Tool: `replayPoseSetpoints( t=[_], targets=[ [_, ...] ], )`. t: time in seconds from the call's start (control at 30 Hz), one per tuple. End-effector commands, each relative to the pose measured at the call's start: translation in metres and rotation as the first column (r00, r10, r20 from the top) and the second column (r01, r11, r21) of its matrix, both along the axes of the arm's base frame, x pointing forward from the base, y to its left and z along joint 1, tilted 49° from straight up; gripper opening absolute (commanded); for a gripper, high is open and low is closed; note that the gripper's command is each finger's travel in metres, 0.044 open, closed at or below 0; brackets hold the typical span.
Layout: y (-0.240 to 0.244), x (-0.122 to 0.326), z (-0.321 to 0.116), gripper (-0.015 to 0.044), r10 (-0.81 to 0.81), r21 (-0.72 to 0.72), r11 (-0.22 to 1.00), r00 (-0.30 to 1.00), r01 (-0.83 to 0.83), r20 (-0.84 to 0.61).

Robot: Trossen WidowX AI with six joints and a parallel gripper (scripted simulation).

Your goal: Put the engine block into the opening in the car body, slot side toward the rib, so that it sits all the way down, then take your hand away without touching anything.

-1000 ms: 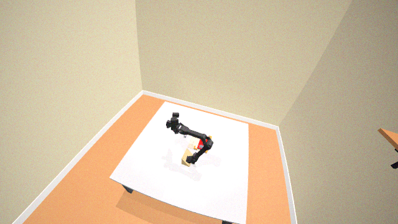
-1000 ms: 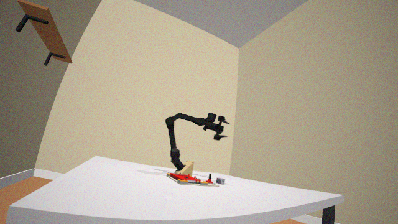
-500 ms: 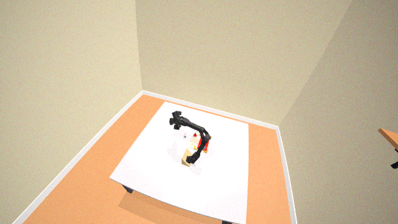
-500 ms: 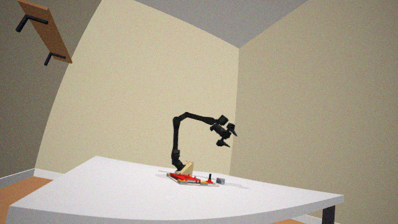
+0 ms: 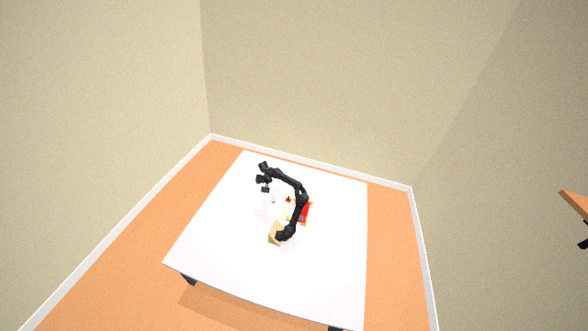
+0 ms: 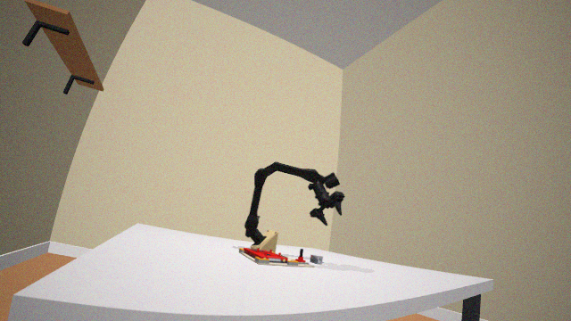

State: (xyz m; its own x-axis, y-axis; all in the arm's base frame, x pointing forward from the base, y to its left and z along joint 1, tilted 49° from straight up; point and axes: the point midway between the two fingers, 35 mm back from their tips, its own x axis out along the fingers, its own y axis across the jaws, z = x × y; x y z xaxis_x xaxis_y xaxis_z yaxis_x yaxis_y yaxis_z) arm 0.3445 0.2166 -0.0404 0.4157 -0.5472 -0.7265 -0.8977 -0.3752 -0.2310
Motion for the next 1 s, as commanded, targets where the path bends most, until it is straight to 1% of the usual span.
replayPoseSetpoints(
  t=[0.0,0.23,0.47,0.67,0.8,0.97],
  targets=[
    [-0.021,0.003,-0.009,0.0440,-0.099,-0.029,0.995,0.993,0.097,-0.061],
    [-0.064,0.004,-0.016,0.0440,-0.289,-0.106,0.956,0.943,0.274,-0.166],
    [-0.105,-0.001,-0.017,0.0440,-0.475,-0.202,0.878,0.845,0.434,-0.247],
    [-0.111,-0.002,-0.018,0.0440,-0.492,-0.213,0.868,0.833,0.449,-0.253],
    [-0.134,-0.006,-0.038,0.0440,-0.493,-0.213,0.868,0.833,0.449,-0.252],
    [-0.139,-0.006,-0.042,0.0440,-0.493,-0.214,0.868,0.833,0.449,-0.252]
  ],
)
